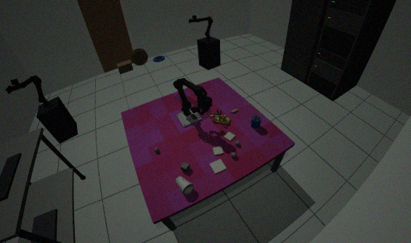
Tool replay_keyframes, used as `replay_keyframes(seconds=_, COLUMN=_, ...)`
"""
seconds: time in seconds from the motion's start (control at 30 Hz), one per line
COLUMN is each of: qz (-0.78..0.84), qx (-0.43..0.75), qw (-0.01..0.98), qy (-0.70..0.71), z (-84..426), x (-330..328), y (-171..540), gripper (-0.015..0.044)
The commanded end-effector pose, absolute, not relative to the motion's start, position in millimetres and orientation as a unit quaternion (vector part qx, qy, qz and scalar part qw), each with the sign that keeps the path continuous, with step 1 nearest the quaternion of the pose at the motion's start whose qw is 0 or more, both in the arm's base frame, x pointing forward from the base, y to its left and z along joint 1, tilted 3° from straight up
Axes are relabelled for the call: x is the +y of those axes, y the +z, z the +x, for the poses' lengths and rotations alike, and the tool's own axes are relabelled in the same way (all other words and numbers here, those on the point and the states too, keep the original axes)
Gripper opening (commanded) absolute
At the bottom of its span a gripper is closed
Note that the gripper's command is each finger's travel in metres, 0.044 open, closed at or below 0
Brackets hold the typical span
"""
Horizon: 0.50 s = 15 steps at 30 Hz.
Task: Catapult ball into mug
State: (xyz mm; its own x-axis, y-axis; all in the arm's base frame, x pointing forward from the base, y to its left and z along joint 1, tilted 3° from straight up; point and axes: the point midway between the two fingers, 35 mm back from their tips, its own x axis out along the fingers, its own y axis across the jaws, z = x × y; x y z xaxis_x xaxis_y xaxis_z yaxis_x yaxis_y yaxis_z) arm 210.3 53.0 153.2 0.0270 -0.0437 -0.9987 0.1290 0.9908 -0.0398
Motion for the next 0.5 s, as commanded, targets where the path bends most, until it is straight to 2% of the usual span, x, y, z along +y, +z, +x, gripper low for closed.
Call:
replay_keyframes(seconds=0.0, qz=0.019, qx=0.699, qw=0.713, qy=-0.052, z=210.3, x=56.5, y=155.9, gripper=0.0)
replay_keyframes(seconds=0.47, qz=-0.117, qx=0.746, qw=0.653, qy=0.052, z=218.4, x=107.0, y=140.7, gripper=0.0)
